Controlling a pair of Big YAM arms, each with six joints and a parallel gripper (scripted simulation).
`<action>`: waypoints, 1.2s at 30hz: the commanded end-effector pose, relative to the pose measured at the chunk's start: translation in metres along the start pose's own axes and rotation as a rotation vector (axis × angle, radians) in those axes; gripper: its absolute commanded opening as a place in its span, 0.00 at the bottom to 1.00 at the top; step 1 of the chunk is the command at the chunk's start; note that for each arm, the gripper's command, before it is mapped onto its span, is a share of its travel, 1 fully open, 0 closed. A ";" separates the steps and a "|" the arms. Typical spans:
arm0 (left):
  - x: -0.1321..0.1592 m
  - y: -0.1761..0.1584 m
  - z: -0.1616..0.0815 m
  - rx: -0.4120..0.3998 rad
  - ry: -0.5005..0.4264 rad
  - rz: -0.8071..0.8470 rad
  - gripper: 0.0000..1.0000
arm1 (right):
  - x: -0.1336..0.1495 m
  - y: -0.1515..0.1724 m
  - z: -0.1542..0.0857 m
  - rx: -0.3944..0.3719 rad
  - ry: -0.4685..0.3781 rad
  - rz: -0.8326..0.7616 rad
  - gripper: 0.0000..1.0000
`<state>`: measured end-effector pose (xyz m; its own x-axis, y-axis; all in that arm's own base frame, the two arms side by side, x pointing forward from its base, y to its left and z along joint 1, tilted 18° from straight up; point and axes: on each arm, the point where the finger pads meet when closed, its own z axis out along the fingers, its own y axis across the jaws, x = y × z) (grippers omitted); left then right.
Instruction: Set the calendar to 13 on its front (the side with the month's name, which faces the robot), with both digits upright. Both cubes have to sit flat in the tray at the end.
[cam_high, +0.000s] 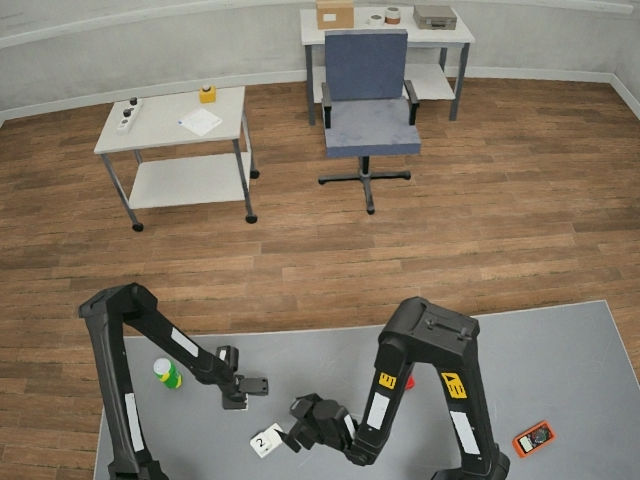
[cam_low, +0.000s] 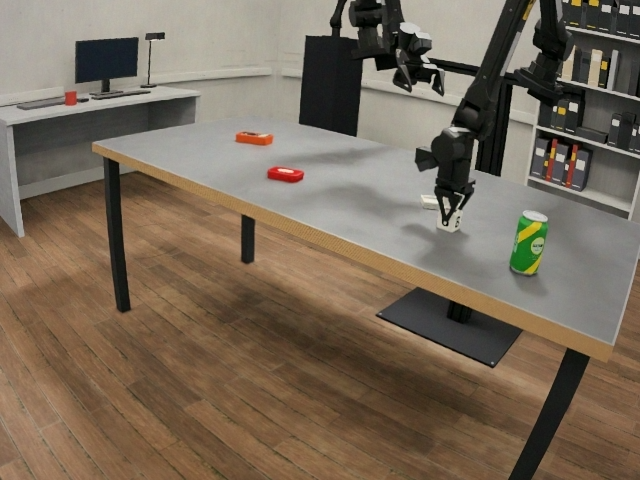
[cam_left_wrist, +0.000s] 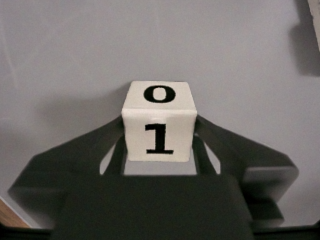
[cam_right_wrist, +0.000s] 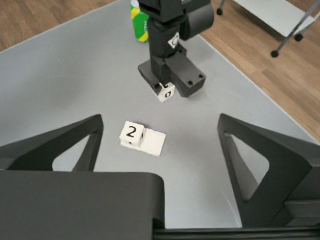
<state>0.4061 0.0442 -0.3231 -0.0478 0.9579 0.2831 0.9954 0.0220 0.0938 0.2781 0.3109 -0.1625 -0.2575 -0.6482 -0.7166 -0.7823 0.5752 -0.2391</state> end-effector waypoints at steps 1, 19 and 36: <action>0.000 -0.003 -0.001 0.006 -0.002 -0.006 0.56 | -0.003 -0.003 0.001 0.005 -0.008 0.005 1.00; -0.004 0.006 -0.043 0.015 0.003 0.008 1.00 | -0.003 -0.003 0.001 0.005 -0.008 0.005 1.00; -0.011 -0.007 -0.058 0.009 0.007 0.094 1.00 | -0.003 -0.003 0.001 0.005 -0.008 0.005 1.00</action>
<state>0.4037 0.0267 -0.2628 -0.0302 0.9573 0.2876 0.9964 0.0061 0.0842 0.2781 0.3109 -0.1625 -0.2575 -0.6482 -0.7166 -0.7823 0.5752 -0.2391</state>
